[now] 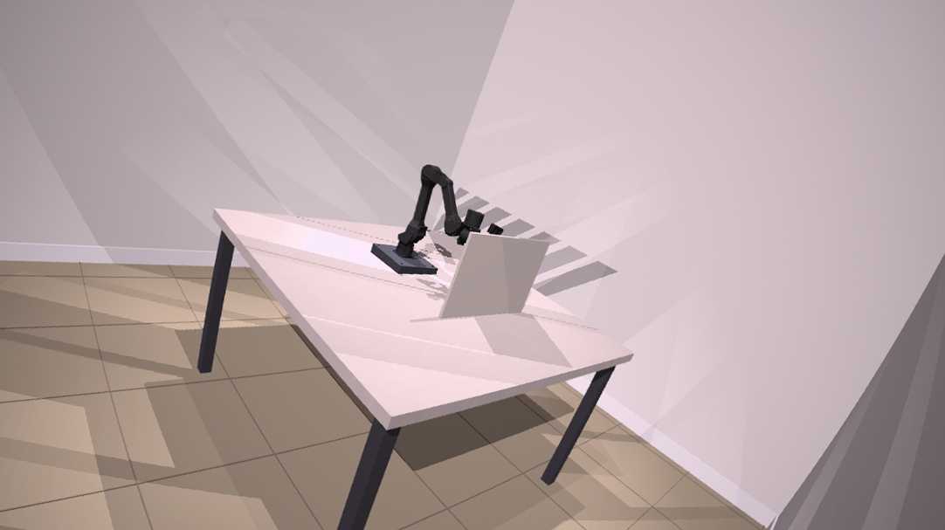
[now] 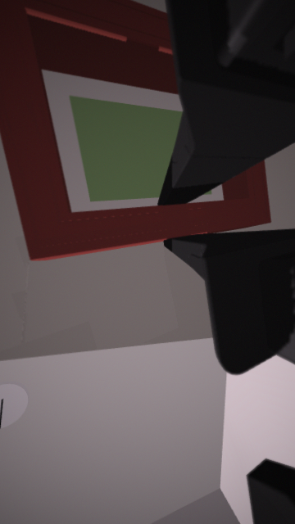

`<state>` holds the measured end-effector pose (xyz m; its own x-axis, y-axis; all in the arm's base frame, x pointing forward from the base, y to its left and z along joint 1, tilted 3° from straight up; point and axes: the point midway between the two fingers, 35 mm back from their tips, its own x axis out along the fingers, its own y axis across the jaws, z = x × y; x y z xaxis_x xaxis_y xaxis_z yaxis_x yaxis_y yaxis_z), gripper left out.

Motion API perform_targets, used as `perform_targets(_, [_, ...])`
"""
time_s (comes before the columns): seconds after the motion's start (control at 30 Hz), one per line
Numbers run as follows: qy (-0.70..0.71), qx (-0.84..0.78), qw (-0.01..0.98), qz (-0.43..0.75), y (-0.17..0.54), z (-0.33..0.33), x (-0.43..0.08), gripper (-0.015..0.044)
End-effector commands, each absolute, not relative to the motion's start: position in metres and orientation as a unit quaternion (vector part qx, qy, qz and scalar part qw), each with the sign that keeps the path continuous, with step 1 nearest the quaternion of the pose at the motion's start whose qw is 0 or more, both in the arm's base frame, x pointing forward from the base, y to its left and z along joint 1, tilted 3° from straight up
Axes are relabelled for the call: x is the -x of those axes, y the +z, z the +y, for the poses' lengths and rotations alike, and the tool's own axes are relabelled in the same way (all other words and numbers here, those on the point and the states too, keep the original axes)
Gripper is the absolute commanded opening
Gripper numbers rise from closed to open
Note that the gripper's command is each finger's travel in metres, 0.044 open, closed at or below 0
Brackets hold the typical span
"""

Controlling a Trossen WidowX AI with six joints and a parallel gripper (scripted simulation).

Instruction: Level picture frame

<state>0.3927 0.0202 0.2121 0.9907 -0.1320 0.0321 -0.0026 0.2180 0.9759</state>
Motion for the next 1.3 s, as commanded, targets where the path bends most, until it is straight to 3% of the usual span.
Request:
perform_targets(0.0, [-0.037,-0.626,0.777,-0.057,0.2173,0.0216,-0.3922,0.0000])
perform_targets(1.27, [-0.037,-0.626,0.777,-0.057,0.2217,0.0225,-0.3922,0.0000])
